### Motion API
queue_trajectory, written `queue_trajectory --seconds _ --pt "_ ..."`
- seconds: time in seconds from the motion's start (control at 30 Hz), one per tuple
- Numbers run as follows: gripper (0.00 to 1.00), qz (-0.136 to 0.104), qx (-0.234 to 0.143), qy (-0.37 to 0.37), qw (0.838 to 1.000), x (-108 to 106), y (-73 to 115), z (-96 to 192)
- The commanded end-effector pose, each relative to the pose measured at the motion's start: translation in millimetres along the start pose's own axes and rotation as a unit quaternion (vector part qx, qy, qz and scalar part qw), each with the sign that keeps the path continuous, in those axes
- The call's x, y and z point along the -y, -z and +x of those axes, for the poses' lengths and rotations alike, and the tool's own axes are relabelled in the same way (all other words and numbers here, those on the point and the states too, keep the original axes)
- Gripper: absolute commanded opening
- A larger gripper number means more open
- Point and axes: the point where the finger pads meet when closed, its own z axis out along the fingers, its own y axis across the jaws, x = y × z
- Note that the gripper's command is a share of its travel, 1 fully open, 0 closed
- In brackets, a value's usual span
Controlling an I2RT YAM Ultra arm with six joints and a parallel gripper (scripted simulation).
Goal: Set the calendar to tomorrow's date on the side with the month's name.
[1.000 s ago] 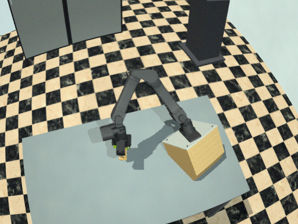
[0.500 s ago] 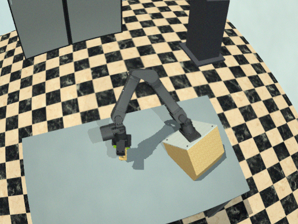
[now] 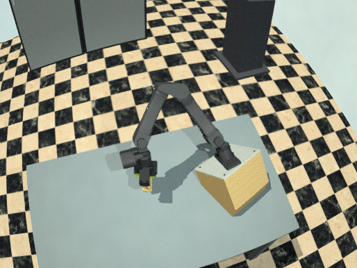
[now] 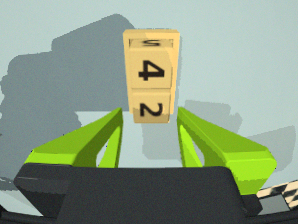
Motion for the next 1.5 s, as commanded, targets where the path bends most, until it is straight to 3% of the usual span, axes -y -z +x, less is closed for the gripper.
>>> queue_trajectory --seconds 0.0,1.47 --pt "0.45 0.016 0.014 -0.006 1.0 6.9 11.5 -5.6" --pt "0.45 0.011 0.012 -0.002 1.0 9.2 9.1 -8.6"
